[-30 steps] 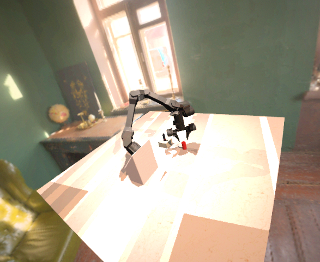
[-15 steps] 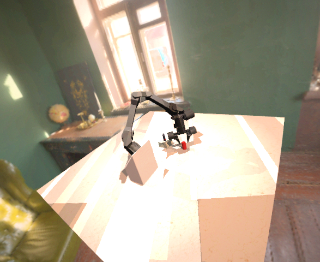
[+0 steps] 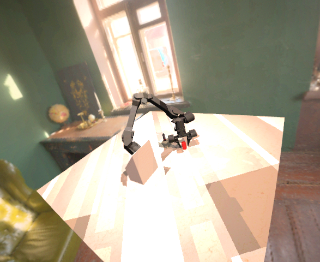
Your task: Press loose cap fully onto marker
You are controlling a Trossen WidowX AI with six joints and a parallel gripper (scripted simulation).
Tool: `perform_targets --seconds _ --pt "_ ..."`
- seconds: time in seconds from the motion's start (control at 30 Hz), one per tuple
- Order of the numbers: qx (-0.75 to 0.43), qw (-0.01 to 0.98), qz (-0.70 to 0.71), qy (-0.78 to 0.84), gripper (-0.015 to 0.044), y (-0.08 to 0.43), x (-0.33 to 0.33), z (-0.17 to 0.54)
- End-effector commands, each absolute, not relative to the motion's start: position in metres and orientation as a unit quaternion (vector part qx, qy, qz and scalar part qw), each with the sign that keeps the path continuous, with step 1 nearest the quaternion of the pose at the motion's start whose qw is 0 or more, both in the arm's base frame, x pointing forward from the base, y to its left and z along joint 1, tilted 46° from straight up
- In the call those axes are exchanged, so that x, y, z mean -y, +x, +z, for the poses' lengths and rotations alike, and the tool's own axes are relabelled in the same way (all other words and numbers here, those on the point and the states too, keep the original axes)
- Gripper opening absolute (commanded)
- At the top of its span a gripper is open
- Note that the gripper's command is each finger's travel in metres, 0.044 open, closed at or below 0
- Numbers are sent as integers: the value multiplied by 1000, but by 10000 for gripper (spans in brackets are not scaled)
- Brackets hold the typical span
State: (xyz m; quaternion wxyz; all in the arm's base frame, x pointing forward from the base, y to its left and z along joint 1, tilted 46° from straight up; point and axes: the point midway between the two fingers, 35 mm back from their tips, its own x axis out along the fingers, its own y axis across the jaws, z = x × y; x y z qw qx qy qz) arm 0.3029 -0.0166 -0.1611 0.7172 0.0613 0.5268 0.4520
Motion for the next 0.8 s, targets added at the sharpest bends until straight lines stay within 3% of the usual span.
perform_targets --seconds 0.0,0.07,0.37,0.47,0.77 --pt "-528 716 452 66 191 301 14 -164" --pt "-528 716 452 66 138 301 14 -164" --pt "-528 716 452 66 78 301 14 -164" --pt "-529 715 452 64 0 301 16 -163" --pt "-531 715 451 61 0 301 32 -149"
